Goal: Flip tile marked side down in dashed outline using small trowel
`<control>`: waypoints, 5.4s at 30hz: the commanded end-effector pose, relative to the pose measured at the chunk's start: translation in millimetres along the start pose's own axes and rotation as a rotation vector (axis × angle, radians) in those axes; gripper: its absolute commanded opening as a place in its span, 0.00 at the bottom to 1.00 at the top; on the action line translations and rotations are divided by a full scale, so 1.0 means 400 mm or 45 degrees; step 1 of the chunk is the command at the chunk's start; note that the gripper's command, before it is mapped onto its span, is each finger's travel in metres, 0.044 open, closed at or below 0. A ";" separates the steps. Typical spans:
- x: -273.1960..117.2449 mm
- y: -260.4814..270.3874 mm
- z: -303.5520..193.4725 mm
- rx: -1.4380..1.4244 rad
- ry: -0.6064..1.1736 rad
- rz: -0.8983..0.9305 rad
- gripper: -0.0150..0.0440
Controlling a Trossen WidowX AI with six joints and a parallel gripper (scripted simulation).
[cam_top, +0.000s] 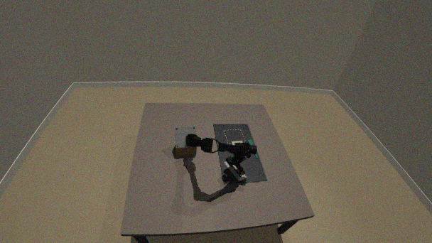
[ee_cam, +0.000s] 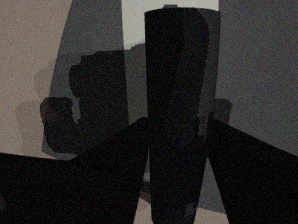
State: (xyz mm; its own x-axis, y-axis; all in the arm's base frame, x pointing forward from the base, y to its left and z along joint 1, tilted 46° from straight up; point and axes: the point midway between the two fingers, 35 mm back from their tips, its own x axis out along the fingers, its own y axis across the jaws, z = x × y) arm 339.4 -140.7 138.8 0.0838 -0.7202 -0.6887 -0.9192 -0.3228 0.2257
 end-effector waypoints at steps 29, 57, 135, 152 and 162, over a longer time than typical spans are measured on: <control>-0.110 -0.002 0.001 0.028 -0.005 -0.003 0.71; -0.122 0.003 0.021 0.361 -0.107 -0.075 0.76; -0.036 0.098 0.027 3.168 -1.360 -0.093 0.76; -0.029 0.114 0.026 3.469 -1.641 0.022 0.76; -0.001 0.084 0.026 3.503 -1.645 0.024 0.76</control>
State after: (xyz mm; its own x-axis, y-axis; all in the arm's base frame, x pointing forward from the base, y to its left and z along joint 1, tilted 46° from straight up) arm 302.0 -144.0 145.6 0.7434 -0.1779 -0.6448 0.4754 0.8186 0.3222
